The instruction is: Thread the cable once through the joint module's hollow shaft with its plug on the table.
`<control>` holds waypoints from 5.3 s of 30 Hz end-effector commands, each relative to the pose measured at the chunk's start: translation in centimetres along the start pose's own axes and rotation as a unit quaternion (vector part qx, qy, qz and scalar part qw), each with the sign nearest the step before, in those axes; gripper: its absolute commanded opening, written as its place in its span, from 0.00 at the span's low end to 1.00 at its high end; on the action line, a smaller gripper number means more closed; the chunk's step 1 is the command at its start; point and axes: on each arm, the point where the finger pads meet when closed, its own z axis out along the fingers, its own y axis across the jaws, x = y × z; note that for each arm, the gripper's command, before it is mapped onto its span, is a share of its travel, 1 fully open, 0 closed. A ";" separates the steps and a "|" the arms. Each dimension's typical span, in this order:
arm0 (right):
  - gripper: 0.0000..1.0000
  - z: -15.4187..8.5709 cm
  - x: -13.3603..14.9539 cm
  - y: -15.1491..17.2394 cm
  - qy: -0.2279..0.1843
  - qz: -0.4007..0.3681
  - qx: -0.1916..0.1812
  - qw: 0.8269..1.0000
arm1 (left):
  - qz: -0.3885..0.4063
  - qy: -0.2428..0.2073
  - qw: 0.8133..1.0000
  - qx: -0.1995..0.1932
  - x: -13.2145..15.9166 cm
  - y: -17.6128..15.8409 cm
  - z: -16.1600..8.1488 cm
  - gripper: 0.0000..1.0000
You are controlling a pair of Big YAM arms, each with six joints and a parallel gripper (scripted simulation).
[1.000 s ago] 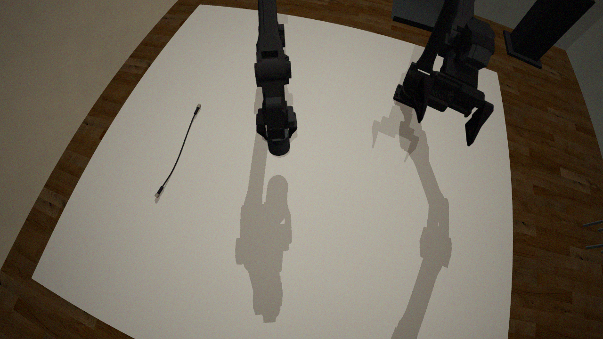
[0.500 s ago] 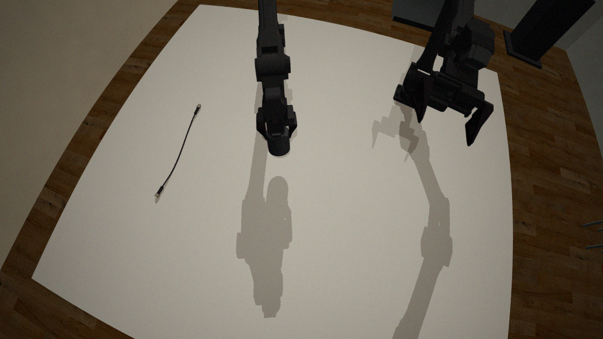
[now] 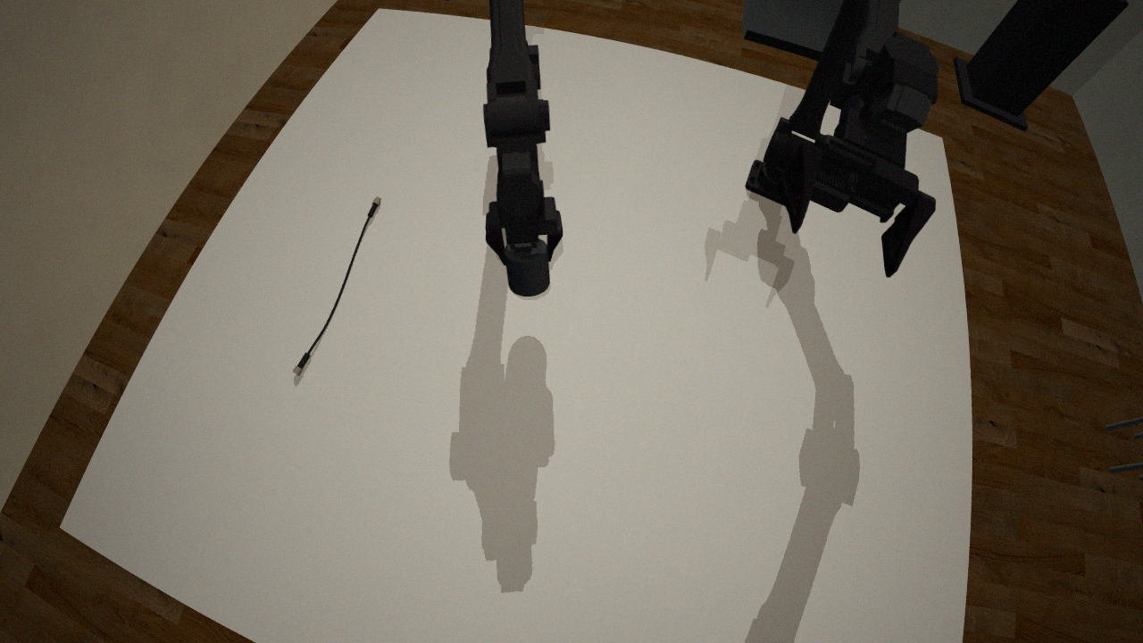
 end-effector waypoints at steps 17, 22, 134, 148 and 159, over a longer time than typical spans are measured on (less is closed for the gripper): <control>0.70 -5.4 -5.3 0.4 -0.145 0.003 0.000 0.989 | -0.004 -0.010 1.000 -0.005 -1.3 0.5 0.2 1.00; 0.70 -5.3 -5.1 0.4 -0.154 0.003 -0.001 0.988 | -0.004 -0.010 1.000 -0.005 -1.3 0.5 0.2 1.00; 0.70 -6.1 -5.2 0.4 -0.411 -0.001 -0.001 0.912 | -0.004 -0.010 1.000 -0.005 -1.3 0.5 0.2 1.00; 0.70 -4.8 -4.1 0.4 -0.406 -0.002 -0.001 0.914 | -0.004 -0.010 1.000 -0.005 -1.3 0.5 0.2 1.00; 0.70 -4.1 -4.2 0.2 -0.409 0.000 0.000 0.913 | -0.004 -0.010 1.000 -0.005 -1.3 0.5 0.2 1.00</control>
